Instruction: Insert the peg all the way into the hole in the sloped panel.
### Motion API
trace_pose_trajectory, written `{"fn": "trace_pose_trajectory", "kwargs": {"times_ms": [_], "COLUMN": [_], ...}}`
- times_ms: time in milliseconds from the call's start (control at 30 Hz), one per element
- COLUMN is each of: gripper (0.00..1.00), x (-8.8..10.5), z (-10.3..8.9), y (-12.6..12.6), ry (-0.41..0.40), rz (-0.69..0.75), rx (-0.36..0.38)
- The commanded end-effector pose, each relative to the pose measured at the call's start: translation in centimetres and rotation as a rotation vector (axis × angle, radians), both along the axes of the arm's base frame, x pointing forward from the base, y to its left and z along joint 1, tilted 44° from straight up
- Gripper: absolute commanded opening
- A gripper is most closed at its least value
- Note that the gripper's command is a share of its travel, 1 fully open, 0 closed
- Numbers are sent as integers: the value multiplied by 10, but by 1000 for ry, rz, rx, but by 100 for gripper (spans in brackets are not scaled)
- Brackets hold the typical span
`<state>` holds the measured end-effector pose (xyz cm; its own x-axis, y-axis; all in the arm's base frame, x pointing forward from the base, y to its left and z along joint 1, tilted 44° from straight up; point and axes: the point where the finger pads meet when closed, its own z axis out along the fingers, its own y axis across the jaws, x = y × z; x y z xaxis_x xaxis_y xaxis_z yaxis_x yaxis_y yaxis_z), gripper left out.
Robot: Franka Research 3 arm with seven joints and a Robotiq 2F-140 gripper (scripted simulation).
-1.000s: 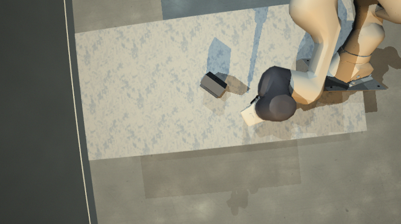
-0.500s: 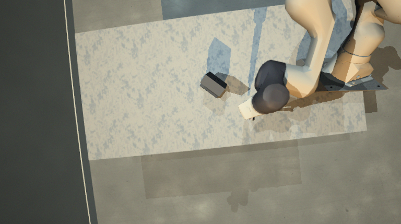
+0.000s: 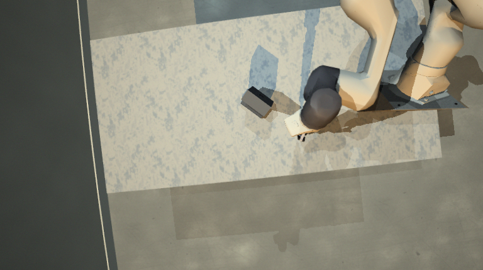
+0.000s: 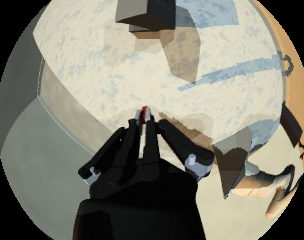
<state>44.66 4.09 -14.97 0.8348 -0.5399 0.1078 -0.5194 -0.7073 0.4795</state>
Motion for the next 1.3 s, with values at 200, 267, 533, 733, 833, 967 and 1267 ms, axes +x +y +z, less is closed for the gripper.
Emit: {"fn": "trace_pose_trajectory", "kwargs": {"times_ms": [200,267,533,733,833,967,1267], "gripper": [0,0,0,0,0,0,0], "x": [1,1,1,1,2,2,4], "z": [-1,-1,1,2,2,4,7], "y": [4,4,3,2,2,1,-1], "ry": [-26,-30,-46,-55,-62,-72,-92], "rz": [-59,-73,-126,-153,-173,-199,-253], "rx": [55,66,110,132,148,169,211]}}
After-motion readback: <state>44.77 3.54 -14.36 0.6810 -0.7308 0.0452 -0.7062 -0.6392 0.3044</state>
